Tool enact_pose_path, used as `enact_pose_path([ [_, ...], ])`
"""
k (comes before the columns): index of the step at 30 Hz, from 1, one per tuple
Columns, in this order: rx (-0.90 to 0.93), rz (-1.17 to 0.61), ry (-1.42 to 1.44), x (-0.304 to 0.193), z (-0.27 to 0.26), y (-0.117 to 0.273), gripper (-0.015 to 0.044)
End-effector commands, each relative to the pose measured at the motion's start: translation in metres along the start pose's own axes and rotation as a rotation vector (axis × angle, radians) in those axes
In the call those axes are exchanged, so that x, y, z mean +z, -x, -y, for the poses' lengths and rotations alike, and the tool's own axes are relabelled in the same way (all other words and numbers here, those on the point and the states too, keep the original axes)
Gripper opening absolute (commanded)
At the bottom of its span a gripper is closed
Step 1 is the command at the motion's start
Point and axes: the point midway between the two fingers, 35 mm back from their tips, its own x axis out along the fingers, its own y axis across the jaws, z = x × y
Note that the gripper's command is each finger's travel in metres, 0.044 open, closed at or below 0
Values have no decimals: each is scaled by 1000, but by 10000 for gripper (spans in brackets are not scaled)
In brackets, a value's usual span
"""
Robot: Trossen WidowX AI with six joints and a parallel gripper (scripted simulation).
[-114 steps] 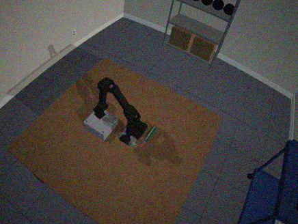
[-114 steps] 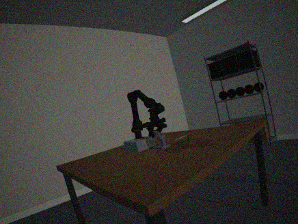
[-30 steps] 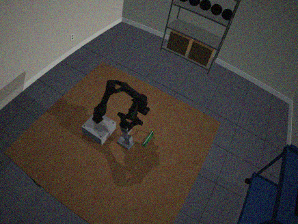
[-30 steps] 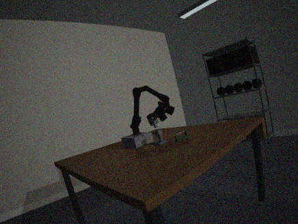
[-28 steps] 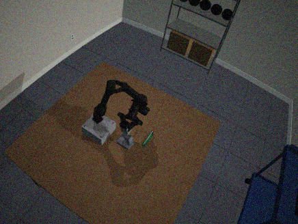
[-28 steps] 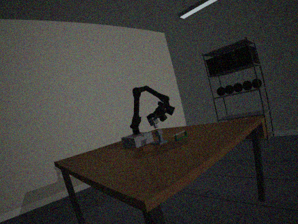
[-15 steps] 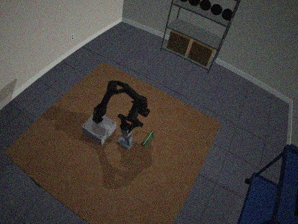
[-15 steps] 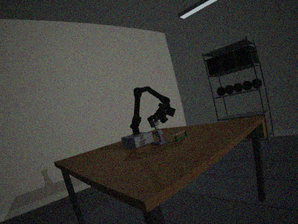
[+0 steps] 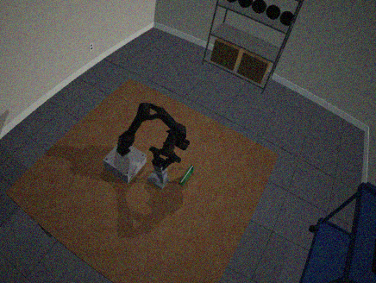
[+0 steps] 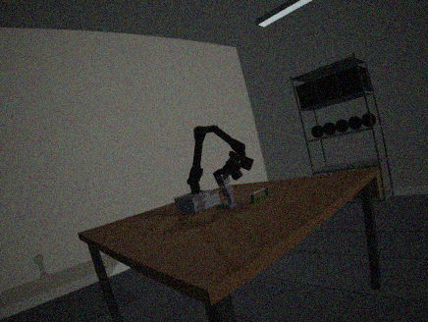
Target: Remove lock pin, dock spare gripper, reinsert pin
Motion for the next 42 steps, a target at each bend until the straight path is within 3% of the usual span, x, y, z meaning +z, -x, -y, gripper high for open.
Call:
enact_pose_path([
  [1, -9, -6, 9, 4, 1, -3, 0],
  [30, -3, -4, 7, 18, 0, -12, 0],
  [42, -3, -4, 7, 18, 0, -12, 315],
])
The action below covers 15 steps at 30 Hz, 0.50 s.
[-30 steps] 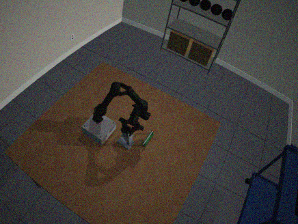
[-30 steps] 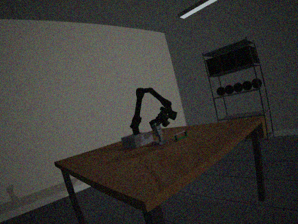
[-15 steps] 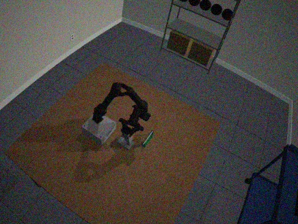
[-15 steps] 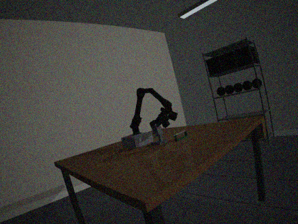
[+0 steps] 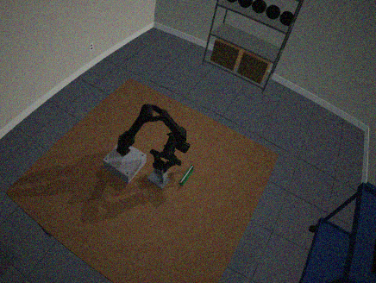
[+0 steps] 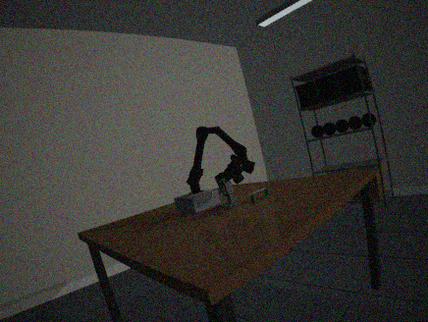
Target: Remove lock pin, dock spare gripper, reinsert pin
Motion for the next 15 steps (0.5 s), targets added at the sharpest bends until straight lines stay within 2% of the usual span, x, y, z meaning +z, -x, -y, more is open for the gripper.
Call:
enact_pose_path([
  [1, 0, 1, -2, 0, 0, 0, 341],
  [5, 0, 1, -2, 0, 0, 0, 440],
  [15, 1, -5, 13, -14, -1, 8, 440],
])
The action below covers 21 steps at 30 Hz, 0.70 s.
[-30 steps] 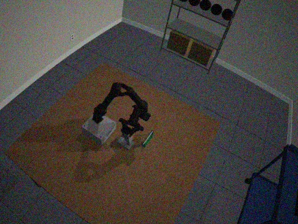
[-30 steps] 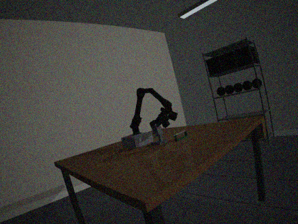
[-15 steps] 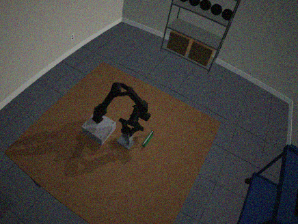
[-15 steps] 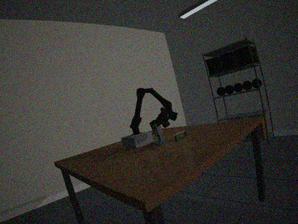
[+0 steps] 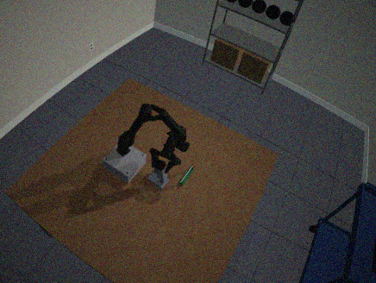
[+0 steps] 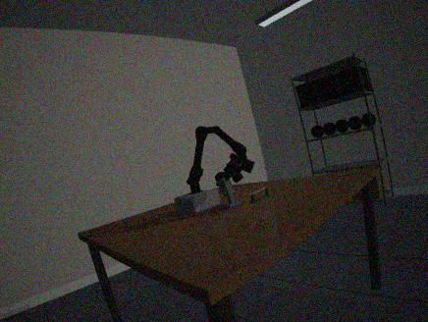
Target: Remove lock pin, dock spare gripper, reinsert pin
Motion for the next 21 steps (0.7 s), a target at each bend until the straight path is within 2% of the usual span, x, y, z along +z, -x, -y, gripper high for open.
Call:
enact_pose_path([
  [1, 0, 1, -3, -8, 0, 5, 440],
  [21, 0, -18, 42, -38, -2, 22, 440],
])
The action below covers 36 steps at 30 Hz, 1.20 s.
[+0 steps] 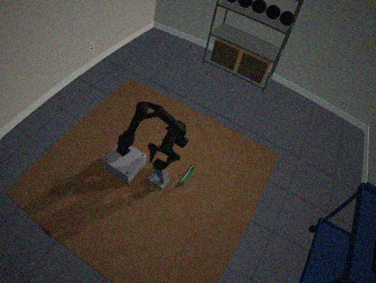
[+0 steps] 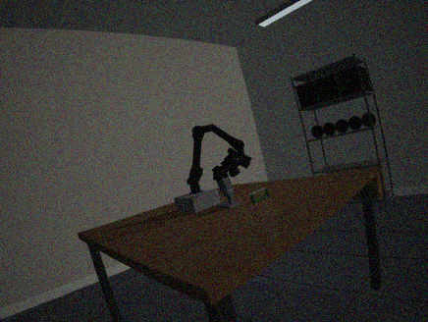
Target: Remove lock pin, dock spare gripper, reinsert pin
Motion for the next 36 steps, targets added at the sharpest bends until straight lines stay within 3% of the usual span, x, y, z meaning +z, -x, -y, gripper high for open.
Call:
enact_pose_path([
  [1, 0, 2, -3, -8, 0, 5, 440],
  [36, -70, 93, 19, -57, 6, 26, 440],
])
